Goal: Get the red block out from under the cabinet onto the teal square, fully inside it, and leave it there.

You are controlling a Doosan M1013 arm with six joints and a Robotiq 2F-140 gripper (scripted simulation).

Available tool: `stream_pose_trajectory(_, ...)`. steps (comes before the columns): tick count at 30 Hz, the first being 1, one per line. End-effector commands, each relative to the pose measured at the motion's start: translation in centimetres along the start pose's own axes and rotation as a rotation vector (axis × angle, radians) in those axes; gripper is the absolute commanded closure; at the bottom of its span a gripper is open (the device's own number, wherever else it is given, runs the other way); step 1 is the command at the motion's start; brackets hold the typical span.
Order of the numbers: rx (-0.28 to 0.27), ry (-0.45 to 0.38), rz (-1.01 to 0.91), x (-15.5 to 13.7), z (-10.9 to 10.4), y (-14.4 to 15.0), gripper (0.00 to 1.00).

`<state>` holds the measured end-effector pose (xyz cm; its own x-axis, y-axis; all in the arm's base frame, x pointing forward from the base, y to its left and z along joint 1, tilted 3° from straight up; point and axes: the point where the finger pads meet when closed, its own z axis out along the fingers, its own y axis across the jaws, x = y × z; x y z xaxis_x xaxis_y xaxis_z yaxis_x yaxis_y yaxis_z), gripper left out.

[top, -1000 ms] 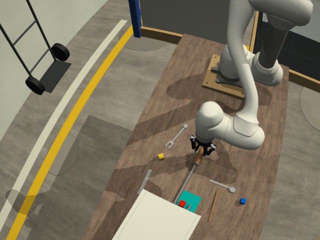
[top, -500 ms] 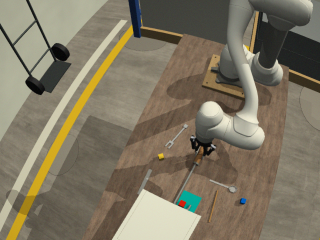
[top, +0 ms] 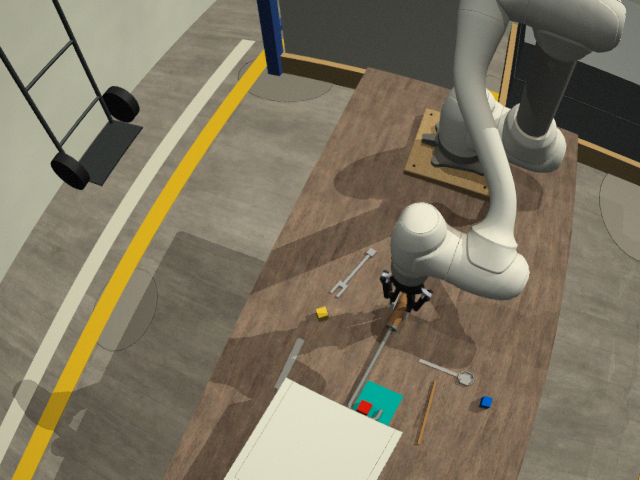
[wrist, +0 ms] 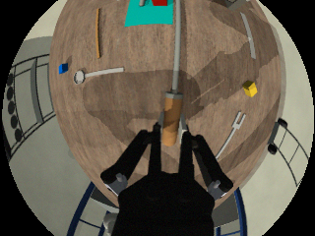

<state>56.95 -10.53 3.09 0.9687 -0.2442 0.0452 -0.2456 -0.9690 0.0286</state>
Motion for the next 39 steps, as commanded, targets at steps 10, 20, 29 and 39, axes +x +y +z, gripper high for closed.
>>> stream_pose_trajectory(10, -0.001, -0.001, -0.003, -0.6, 0.0, -0.7, 1.0)
stream_pose_trajectory(20, -0.001, -0.001, -0.003, -1.3, 0.0, -2.0, 1.0)
stream_pose_trajectory(29, -0.001, -0.001, -0.003, -2.0, 0.0, -3.2, 1.0)
stream_pose_trajectory(39, -0.001, -0.001, -0.003, -2.5, 0.0, -4.2, 1.0)
